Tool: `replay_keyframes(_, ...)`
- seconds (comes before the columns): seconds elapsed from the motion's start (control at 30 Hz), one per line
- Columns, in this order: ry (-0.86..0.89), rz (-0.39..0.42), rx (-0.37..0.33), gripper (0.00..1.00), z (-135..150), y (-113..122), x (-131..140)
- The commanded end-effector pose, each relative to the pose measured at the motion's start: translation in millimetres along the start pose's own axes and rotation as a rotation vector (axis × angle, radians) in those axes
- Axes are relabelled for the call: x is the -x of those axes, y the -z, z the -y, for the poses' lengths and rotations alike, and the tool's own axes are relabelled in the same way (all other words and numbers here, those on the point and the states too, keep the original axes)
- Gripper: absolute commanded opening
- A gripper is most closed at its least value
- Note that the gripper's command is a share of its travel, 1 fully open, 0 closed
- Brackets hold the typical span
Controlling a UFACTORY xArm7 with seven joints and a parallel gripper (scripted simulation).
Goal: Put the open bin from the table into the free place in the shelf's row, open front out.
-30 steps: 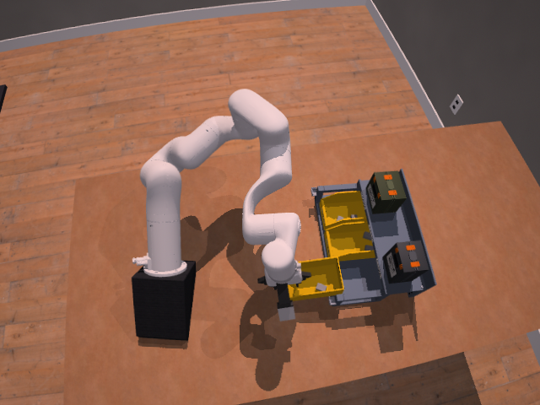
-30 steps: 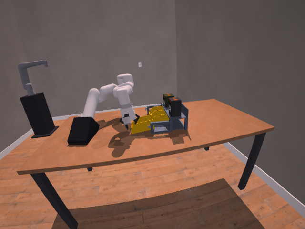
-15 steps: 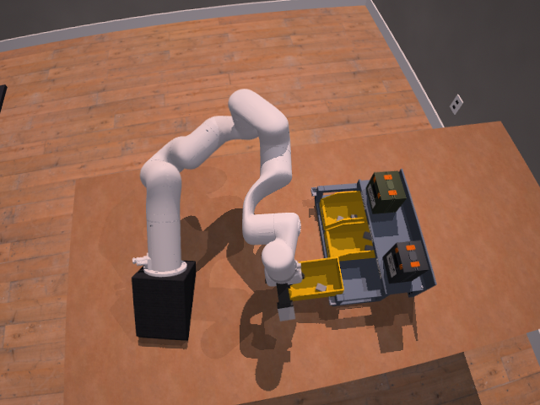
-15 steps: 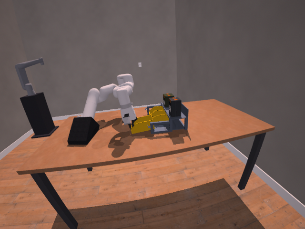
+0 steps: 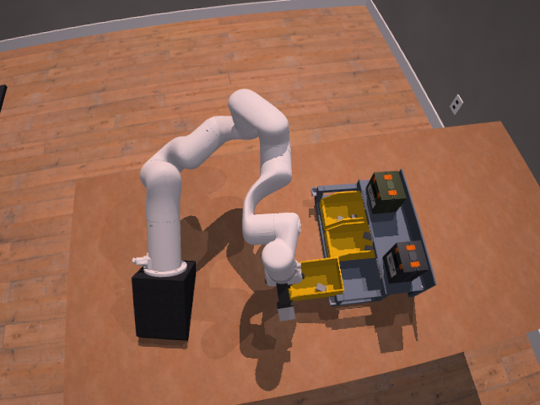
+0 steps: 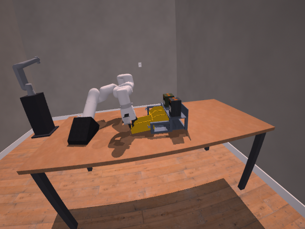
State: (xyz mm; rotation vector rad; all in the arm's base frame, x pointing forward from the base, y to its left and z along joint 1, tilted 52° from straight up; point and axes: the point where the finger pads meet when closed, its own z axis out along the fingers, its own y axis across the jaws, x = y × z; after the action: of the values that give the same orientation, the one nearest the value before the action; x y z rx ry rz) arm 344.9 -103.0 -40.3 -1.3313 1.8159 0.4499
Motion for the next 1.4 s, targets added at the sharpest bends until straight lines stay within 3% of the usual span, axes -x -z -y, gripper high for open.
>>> replay_keyframes(0.0, 0.0, -0.003, -0.003, 0.0, 0.9, 1.7, -0.7)
replay_keyframes(1.37, 0.0, -0.003, -0.004, 0.0, 1.9, 9.6, -0.7)
